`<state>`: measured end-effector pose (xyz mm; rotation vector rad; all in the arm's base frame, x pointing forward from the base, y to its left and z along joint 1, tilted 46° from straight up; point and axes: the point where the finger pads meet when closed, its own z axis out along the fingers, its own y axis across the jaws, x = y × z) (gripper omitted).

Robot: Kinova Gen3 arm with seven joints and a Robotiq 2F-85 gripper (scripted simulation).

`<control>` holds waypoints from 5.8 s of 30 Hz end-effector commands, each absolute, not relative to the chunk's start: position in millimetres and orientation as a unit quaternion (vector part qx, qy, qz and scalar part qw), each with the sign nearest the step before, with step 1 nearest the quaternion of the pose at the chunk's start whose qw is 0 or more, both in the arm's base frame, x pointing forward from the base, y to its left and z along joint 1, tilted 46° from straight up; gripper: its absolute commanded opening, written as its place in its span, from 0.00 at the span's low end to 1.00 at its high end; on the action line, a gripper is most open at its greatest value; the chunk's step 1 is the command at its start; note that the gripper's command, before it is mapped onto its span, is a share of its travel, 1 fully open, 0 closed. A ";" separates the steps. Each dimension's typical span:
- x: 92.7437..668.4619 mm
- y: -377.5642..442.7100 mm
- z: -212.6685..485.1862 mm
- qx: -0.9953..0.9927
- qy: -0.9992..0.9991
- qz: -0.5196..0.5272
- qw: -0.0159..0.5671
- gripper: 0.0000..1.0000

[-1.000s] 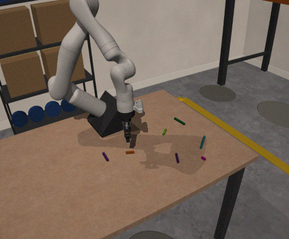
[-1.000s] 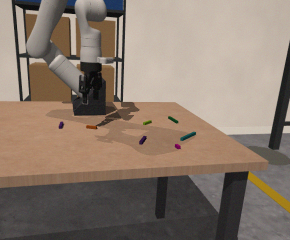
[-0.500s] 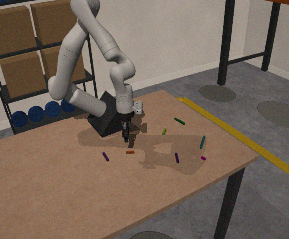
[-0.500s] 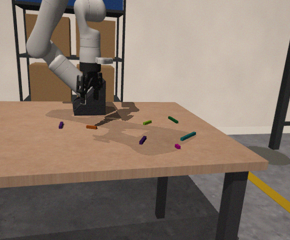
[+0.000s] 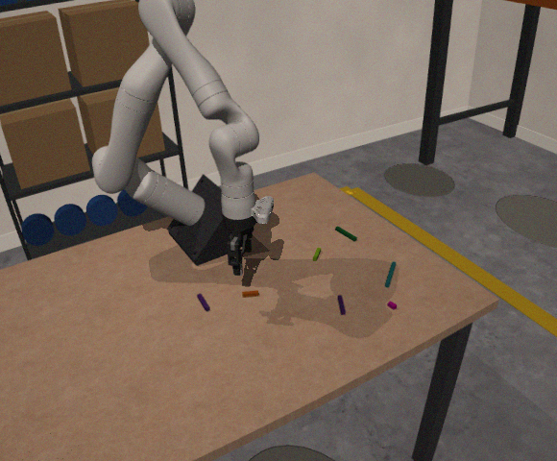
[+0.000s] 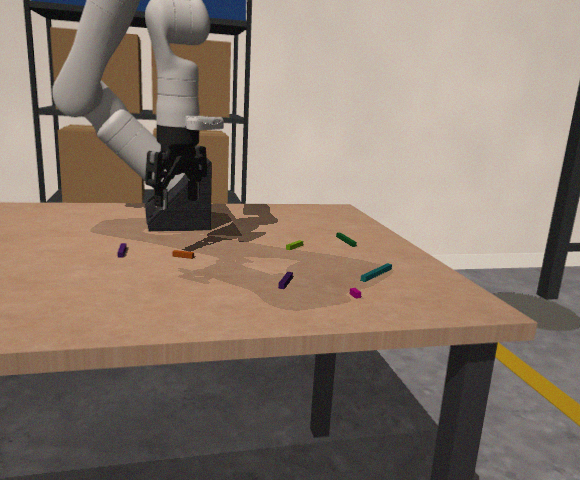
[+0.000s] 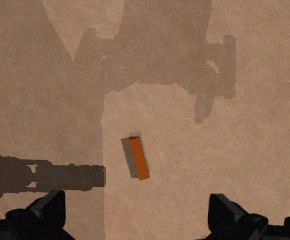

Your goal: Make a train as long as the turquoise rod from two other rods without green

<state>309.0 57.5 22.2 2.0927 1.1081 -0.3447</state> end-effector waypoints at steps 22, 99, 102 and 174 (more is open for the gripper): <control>301.7 45.7 27.2 0.873 0.286 -0.083 0.386 1.00; 281.1 -5.3 57.7 0.719 -0.566 0.263 0.305 1.00; 281.1 -7.1 59.1 0.693 -0.598 0.277 0.292 1.00; 290.4 -29.2 80.5 0.144 -0.909 0.391 0.004 1.00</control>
